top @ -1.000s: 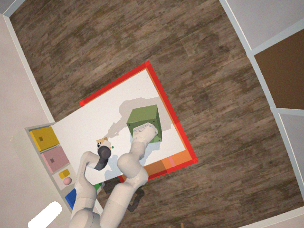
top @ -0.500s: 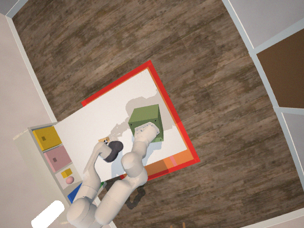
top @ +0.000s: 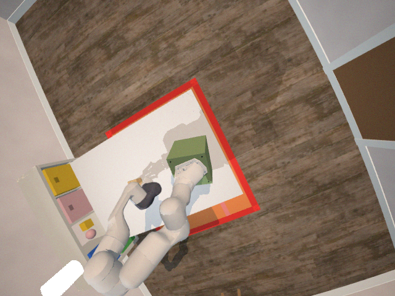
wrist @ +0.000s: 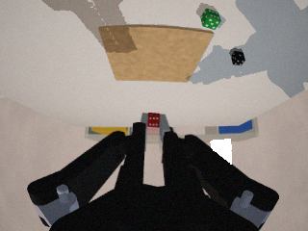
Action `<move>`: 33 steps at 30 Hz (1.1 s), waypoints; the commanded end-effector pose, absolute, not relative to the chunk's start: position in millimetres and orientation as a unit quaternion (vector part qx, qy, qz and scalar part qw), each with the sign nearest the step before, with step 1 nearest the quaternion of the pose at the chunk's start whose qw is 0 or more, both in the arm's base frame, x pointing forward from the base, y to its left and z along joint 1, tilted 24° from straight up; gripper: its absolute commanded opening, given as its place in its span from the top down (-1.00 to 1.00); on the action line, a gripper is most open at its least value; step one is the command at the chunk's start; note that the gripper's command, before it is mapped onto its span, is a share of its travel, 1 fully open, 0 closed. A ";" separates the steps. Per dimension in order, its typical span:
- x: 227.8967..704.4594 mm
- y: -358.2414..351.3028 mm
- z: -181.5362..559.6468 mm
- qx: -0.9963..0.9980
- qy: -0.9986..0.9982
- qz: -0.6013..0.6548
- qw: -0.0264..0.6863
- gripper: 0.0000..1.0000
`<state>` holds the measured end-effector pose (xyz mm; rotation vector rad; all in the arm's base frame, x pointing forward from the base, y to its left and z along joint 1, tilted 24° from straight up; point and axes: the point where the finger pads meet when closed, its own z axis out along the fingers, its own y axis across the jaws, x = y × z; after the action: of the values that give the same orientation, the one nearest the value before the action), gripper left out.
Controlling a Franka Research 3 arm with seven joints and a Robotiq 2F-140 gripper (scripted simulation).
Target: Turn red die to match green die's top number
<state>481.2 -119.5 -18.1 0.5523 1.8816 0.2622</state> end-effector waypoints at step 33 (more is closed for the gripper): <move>495.4 -95.1 -81.9 0.216 0.797 0.098 0.555 0.87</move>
<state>494.0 -94.0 -82.8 0.5261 1.8844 0.2454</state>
